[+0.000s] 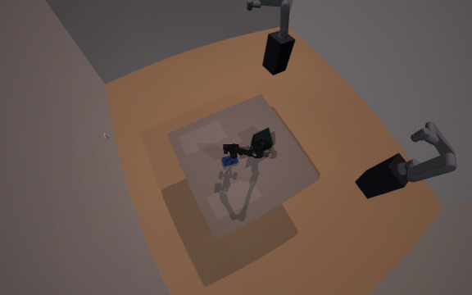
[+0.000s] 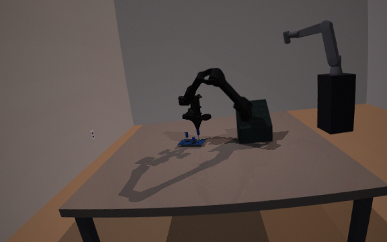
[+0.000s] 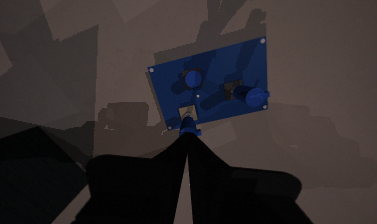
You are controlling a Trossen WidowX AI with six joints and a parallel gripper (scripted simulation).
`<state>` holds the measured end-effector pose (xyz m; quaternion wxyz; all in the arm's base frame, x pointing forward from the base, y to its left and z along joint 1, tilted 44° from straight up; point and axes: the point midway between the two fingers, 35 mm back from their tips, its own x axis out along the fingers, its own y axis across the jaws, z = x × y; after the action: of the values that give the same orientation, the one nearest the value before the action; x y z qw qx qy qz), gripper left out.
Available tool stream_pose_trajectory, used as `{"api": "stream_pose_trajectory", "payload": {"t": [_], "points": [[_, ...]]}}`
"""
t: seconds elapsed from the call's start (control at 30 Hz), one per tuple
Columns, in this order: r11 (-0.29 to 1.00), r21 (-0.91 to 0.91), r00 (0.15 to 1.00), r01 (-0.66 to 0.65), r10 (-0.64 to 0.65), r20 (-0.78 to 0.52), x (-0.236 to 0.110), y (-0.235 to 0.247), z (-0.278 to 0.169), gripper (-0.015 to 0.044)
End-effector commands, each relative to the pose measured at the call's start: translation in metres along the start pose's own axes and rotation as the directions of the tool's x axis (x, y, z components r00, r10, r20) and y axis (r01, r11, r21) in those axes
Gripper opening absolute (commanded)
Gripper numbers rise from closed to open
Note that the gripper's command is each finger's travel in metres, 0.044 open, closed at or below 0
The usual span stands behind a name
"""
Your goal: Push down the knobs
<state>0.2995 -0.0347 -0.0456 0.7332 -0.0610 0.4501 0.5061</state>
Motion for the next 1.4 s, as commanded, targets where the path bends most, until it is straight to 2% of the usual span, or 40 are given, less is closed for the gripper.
{"api": "stream_pose_trajectory", "payload": {"t": [0.0,1.37], "points": [[1.0,-0.006,1.0,-0.005,0.005,0.0,0.005,0.0,0.002,0.0],[1.0,-0.006,1.0,-0.006,0.006,0.001,0.022,0.001,0.002,0.0]]}}
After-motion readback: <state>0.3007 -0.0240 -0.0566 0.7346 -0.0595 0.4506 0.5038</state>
